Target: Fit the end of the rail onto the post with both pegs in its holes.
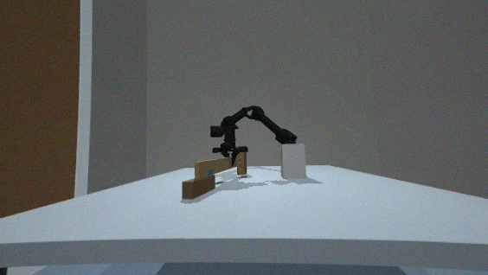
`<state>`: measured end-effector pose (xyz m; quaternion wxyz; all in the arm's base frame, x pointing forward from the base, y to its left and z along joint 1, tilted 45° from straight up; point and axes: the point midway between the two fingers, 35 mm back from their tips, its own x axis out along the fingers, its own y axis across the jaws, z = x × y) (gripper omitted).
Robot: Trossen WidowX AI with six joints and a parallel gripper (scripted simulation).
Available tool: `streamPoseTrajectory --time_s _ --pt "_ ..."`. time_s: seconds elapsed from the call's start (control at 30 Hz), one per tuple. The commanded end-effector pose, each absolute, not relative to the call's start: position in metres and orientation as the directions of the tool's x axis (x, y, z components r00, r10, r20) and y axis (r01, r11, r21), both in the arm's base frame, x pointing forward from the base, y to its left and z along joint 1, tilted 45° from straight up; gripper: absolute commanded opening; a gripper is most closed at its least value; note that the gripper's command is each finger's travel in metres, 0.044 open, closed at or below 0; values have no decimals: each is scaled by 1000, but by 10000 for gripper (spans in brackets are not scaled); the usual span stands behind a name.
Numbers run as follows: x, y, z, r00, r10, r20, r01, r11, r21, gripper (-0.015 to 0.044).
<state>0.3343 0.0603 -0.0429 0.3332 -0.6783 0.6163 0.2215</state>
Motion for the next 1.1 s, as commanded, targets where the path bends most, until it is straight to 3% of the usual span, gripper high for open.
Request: streamPoseTrajectory --time_s 0.0,1.07 --pt "334 61 -45 144 -682 -717 -984 -20 -178 0" --pt "334 59 -42 144 -682 -717 -984 -20 -178 0"
